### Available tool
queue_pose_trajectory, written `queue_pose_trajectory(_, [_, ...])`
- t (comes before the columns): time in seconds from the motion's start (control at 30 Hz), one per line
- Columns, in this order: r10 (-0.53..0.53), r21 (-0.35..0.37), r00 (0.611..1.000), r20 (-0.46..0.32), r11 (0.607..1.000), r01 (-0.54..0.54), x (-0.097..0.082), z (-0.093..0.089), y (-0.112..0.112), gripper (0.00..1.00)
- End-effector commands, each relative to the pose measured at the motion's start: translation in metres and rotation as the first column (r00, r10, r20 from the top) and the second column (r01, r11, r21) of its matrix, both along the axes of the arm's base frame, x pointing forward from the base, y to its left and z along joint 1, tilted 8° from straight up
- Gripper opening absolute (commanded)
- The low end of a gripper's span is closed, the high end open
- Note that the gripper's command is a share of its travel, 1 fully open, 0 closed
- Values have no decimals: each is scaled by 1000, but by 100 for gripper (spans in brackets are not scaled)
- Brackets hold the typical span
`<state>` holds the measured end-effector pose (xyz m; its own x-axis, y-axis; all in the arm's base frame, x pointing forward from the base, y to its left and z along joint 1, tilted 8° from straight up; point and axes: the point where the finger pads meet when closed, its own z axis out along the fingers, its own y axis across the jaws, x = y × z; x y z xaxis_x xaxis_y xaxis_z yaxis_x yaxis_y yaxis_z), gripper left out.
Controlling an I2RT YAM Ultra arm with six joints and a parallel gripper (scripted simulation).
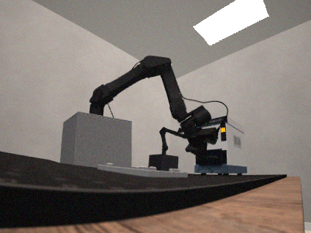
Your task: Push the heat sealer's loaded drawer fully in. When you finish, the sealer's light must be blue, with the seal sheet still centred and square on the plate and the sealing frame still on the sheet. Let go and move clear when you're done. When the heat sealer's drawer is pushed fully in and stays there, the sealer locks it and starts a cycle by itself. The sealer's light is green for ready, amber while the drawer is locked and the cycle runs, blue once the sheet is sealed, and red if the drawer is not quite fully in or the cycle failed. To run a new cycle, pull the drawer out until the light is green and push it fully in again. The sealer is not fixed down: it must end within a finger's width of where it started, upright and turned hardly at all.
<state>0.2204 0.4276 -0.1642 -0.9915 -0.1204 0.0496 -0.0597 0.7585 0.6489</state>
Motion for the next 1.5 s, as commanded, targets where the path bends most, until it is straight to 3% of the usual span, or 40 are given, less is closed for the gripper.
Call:
queue_pose_trajectory(0.0, [-5, 62, 997, 72, 998, 0, 5, 3, 39, 0])
queue_pose_trajectory(0.43, [-5, 61, 997, 72, 998, 0, 5, 3, 34, 0])
queue_pose_trajectory(0.63, [-5, 61, 997, 72, 998, 0, 7, 4, 24, 0])
queue_pose_trajectory(0.7, [-3, 26, 999, 47, 1000, 1, -3, -6, 6, 0])
queue_pose_trajectory(0.77, [-3, 26, 999, 47, 1000, 1, -3, -5, 3, 0])
queue_pose_trajectory(0.9, [-2, 67, 997, 80, 998, -3, 9, 11, 16, 0])
queue_pose_trajectory(1.47, [-2, 67, 997, 80, 998, -3, 9, 11, 16, 0])
